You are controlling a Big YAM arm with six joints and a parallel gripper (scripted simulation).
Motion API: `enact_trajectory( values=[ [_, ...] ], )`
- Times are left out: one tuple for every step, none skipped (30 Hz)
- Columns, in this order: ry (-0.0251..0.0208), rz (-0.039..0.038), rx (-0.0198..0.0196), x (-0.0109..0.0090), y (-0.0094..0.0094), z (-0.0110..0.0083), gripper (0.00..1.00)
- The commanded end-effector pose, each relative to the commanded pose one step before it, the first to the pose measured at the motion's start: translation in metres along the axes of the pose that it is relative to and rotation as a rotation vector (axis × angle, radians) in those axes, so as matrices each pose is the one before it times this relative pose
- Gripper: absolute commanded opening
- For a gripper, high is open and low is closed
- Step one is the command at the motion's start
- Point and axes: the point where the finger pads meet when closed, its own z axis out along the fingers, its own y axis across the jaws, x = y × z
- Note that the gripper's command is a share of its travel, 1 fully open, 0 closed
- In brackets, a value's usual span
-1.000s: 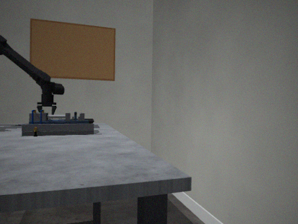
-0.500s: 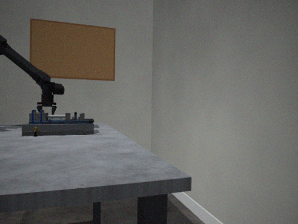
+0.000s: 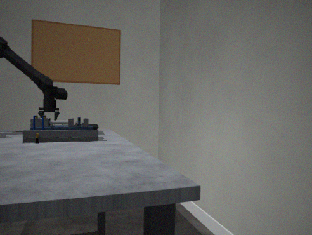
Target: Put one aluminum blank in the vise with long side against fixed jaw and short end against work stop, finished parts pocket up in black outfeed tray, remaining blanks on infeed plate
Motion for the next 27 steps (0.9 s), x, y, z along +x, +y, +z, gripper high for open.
enact_trajectory(
  values=[
    [-0.00028,-0.00228,-0.00207,-0.00224,-0.00308,0.00781,0.64],
    [0.00008,-0.00031,-0.00049,-0.00017,0.00018,0.00058,0.64],
    [0.00015,-0.00011,-0.00058,-0.00006,0.00025,0.00060,0.64],
    [0.00021,0.00006,-0.00066,0.00004,0.00031,0.00062,0.64],
    [0.00026,0.00021,-0.00073,0.00012,0.00036,0.00063,0.64],
    [0.00031,0.00033,-0.00078,0.00019,0.00040,0.00064,0.64],
    [0.00000,0.00000,0.00000,0.00000,0.00000,0.00000,0.64],
    [0.00000,0.00000,0.00000,0.00000,0.00000,0.00000,0.64],
    [0.00035,0.00044,-0.00082,0.00025,0.00043,0.00064,0.64],
    [0.00034,0.00042,-0.00074,0.00024,0.00040,0.00061,0.64],
    [0.00023,0.00025,-0.00051,0.00015,0.00027,0.00055,0.64],
    [0.00003,-0.00008,-0.00013,-0.00004,0.00006,0.00045,0.64],
    [-0.00019,-0.00044,0.00026,-0.00025,-0.00017,0.00034,0.64],
    [-0.00035,-0.00070,0.00056,-0.00040,-0.00035,0.00025,0.64],
    [-0.00041,-0.00077,0.00065,-0.00044,-0.00040,0.00022,0.64],
    [-0.00033,-0.00061,0.00051,-0.00036,-0.00031,0.00024,0.64],
    [-0.00021,-0.00040,0.00031,-0.00023,-0.00020,0.00027,0.64],
    [-0.00011,-0.00023,0.00015,-0.00013,-0.00010,0.00029,0.64],
    [-0.00004,-0.00008,0.00003,-0.00005,-0.00002,0.00030,0.64],
    [0.00001,0.00020,0.00007,0.00007,-0.00001,0.00026,0.64],
    [0.00005,0.00039,0.00008,0.00015,0.00000,0.00022,0.64],
    [0.00008,0.00049,0.00006,0.00020,0.00002,0.00021,0.64],
    [0.00011,0.00038,-0.00002,0.00022,0.00006,0.00021,0.64],
    [0.00000,0.00000,0.00000,0.00000,0.00000,0.00000,0.64],
    [0.00000,0.00000,0.00000,0.00000,0.00000,0.00000,0.64],
    [0.00012,-0.00028,-0.00010,0.00023,0.00010,0.00020,0.64],
    [0.00016,-0.00033,-0.00033,0.00017,0.00019,0.00026,0.64]
  ],
)
